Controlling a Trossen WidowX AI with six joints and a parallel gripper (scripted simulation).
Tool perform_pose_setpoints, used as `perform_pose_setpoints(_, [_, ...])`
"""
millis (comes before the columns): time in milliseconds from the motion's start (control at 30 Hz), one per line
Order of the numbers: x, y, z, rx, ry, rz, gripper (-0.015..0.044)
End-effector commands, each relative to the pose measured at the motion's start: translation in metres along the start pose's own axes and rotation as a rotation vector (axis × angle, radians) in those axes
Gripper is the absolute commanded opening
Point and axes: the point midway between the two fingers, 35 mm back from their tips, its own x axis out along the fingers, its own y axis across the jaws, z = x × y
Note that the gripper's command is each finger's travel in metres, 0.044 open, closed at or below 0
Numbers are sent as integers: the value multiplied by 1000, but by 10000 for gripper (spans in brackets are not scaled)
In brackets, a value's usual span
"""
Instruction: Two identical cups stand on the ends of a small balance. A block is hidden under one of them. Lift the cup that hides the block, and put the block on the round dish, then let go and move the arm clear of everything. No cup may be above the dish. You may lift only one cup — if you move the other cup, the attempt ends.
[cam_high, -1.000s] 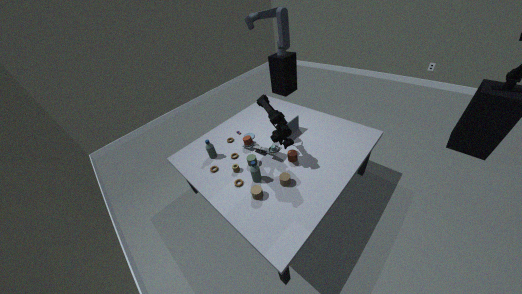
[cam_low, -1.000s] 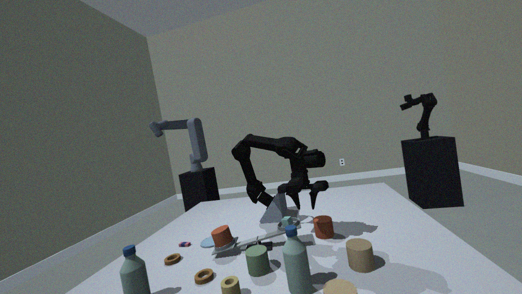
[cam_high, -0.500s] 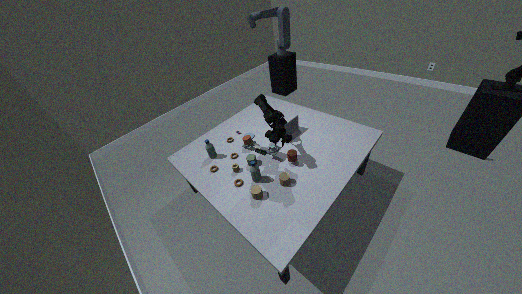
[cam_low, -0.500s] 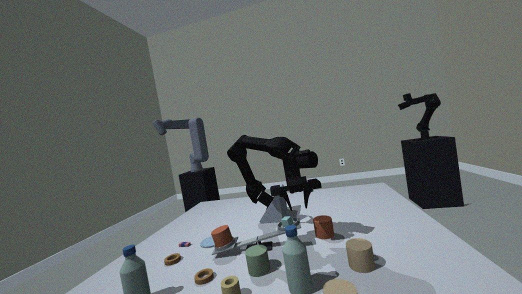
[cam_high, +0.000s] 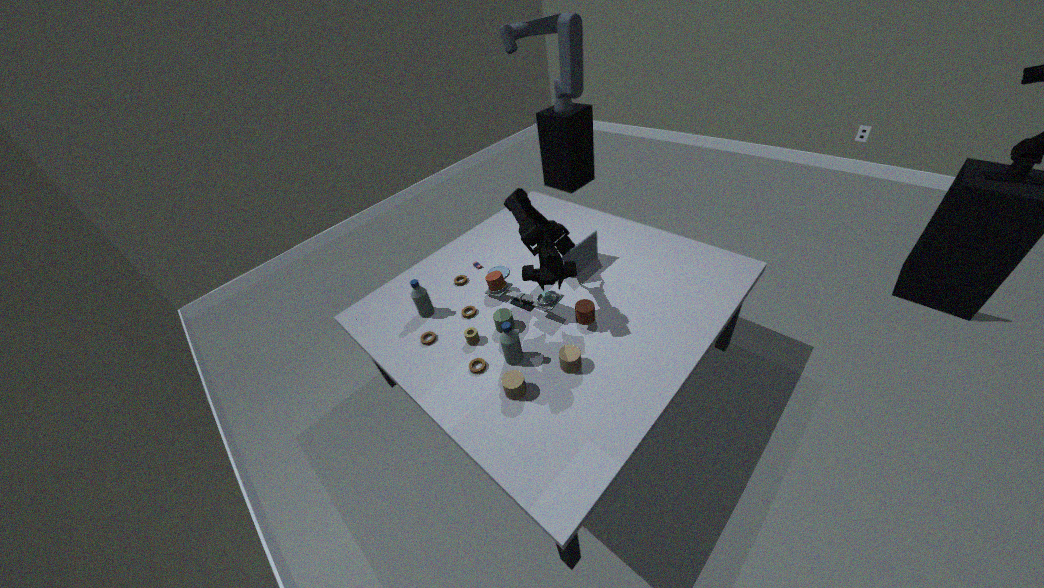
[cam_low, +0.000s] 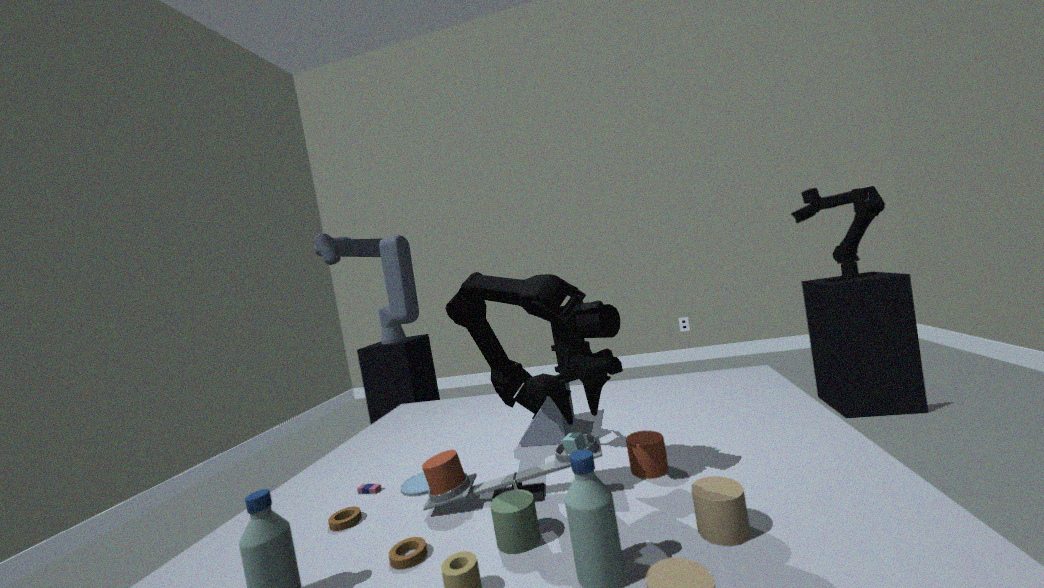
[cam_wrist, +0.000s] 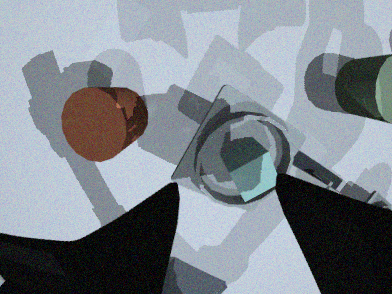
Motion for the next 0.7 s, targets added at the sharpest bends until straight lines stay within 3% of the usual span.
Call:
perform_pose_setpoints(0, [-2, -9, -4, -164, 6, -2, 260])
perform_pose_setpoints(233, [-3, -20, -10, -382, 14, 2, 260])
perform_pose_setpoints(667, [11, -21, -10, -388, 14, 1, 260])
